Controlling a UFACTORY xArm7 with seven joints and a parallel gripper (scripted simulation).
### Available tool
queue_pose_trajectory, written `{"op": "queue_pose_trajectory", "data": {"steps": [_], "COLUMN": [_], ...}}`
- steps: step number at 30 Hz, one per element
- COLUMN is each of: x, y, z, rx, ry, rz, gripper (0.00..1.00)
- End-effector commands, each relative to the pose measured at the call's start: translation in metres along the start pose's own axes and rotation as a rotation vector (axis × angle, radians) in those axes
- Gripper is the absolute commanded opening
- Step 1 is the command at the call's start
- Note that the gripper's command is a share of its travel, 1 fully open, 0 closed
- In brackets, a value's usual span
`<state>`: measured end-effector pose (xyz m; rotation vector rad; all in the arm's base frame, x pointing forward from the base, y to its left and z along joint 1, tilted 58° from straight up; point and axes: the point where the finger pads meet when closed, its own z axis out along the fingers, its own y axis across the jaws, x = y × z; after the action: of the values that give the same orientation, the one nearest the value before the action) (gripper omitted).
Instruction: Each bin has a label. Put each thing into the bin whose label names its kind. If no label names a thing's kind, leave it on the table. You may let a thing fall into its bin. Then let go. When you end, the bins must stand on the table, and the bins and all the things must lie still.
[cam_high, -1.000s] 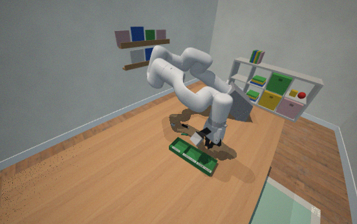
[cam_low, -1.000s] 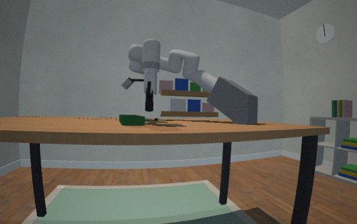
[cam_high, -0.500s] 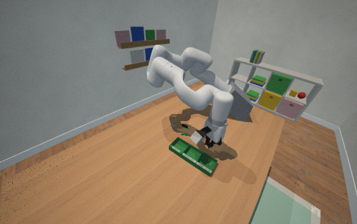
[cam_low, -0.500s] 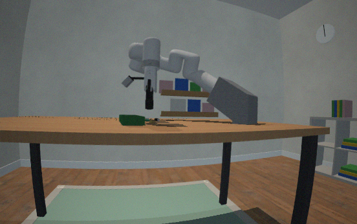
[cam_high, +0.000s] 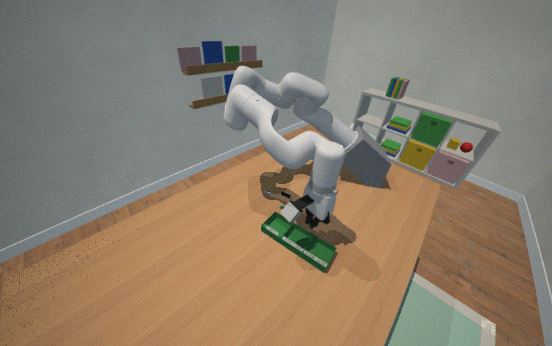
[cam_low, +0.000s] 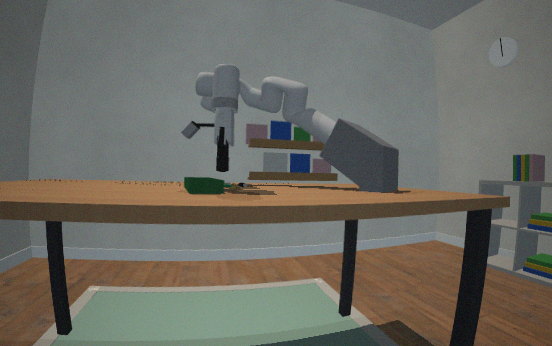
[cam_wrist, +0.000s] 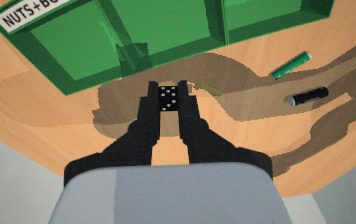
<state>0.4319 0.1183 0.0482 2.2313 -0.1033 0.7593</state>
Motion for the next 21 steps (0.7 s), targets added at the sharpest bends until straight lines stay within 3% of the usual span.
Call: {"op": "queue_pose_trajectory", "data": {"steps": [1, 3, 12, 21], "x": [0.016, 0.023, 0.052, 0.081], "y": [0.015, 0.022, 0.053, 0.083], "z": [-0.002, -0.002, -0.002, -0.002], "rx": [0.005, 0.005, 0.005, 0.004], "ry": [0.002, 0.002, 0.003, 0.003], "rz": [0.000, 0.000, -0.301, -0.301], "gripper": [0.00, 0.00, 0.00, 0.00]}}
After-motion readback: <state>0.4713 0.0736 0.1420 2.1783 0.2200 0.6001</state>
